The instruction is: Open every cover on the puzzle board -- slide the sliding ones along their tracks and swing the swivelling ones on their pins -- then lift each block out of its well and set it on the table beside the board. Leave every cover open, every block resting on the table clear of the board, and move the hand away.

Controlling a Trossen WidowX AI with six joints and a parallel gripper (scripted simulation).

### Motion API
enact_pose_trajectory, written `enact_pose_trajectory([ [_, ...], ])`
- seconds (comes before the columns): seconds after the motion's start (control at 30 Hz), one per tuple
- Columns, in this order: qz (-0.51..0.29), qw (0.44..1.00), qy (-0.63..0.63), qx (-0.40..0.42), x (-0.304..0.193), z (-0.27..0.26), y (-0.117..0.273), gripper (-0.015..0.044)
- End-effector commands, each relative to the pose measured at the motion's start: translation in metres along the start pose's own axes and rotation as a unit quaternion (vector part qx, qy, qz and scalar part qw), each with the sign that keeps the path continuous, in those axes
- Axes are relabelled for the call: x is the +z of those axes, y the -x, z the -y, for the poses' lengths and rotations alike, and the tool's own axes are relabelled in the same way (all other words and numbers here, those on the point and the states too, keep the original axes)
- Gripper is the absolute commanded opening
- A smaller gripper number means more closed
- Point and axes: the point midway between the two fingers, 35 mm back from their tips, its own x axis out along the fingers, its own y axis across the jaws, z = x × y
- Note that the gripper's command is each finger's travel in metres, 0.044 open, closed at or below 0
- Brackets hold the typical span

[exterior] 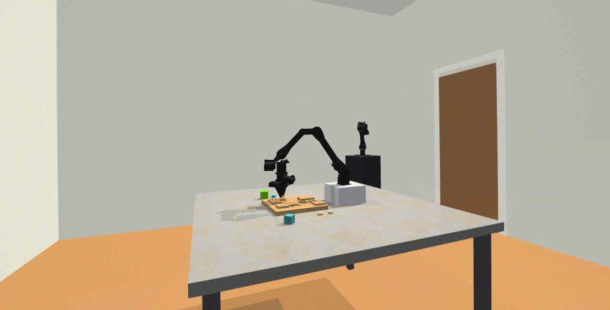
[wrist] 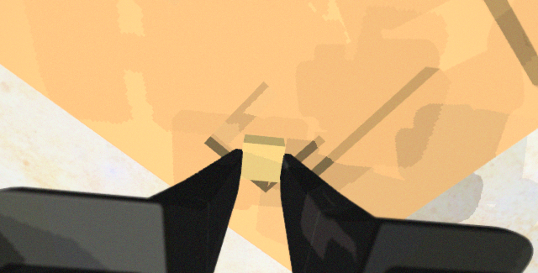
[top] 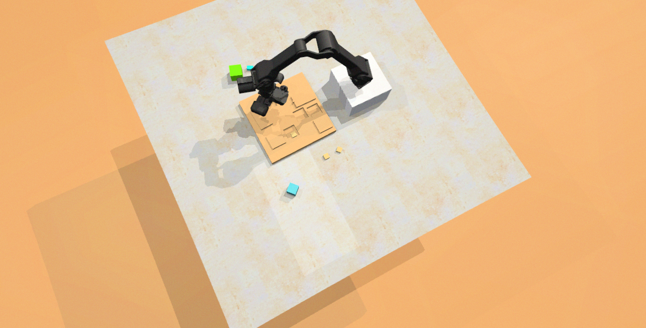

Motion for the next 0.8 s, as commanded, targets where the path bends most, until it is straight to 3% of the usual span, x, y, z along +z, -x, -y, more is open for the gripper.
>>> enact_pose_trajectory([
  [0.0,0.0,1.0,0.002,-0.001,0.0,0.0,0.007,0.008],
  [0.77,0.0,1.0,0.002,-0.001,-0.001,0.0,0.048,0.008],
])
